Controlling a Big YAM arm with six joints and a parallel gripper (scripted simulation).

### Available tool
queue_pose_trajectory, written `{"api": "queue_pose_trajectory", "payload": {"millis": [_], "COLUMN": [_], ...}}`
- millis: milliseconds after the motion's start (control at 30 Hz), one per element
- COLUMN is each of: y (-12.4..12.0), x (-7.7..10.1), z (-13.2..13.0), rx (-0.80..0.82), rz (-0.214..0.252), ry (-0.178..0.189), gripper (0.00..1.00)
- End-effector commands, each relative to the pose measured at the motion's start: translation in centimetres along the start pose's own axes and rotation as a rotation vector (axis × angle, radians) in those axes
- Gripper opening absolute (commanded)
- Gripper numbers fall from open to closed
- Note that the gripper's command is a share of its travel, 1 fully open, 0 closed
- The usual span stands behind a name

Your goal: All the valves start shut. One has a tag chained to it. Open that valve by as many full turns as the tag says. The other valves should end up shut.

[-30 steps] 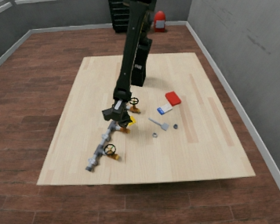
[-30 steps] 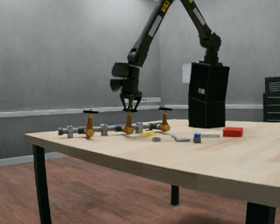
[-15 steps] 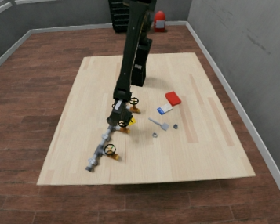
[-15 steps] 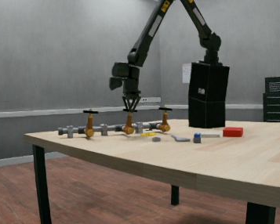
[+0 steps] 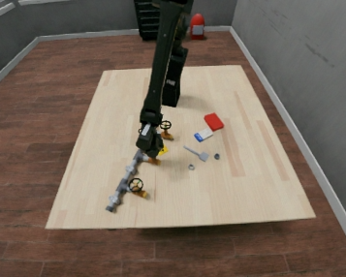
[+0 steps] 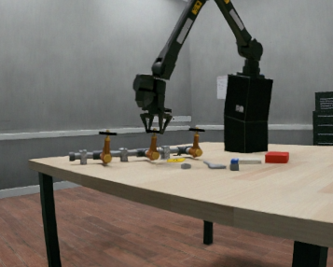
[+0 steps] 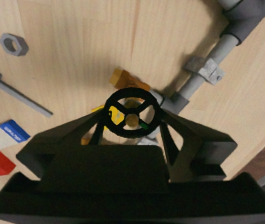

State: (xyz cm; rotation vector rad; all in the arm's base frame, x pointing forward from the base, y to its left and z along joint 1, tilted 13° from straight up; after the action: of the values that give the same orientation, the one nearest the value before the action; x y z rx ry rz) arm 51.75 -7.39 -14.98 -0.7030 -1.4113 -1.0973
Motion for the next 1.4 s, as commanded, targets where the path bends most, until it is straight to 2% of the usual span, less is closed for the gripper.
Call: {"api": "queue_pose_trajectory", "payload": {"millis": [0,133,200,233,700,1333,1367], "y": [0.36,0.36,0.36,0.36,0.41,0.4,0.4], "x": [0.22,0.22,0.22,0.22,0.21,0.2,0.2], "z": [0.01,0.02,0.02,0.02,0.01,0.01,0.01], "rx": [0.351,0.54,0.54,0.658,1.301,1.335,1.335], "rz": [-0.005,-0.005,-0.005,-0.004,0.001,0.001,0.001], "ry": [-0.005,-0.006,-0.006,-0.005,0.0,0.001,0.001], "gripper": [0.0,0.0,0.0,0.0,0.0,0.0,1.0]}}
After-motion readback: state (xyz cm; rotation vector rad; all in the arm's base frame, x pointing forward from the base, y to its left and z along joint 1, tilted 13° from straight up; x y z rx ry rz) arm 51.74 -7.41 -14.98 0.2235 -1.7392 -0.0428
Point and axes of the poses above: the point where the finger pads meet when closed, its own x axis back along the fingers, its own z axis across the jaws, y = z × x, the point moved 9 cm from there along x, back along the fingers, and after that the axes turned 13 degrees about x, right-handed, at the moved point
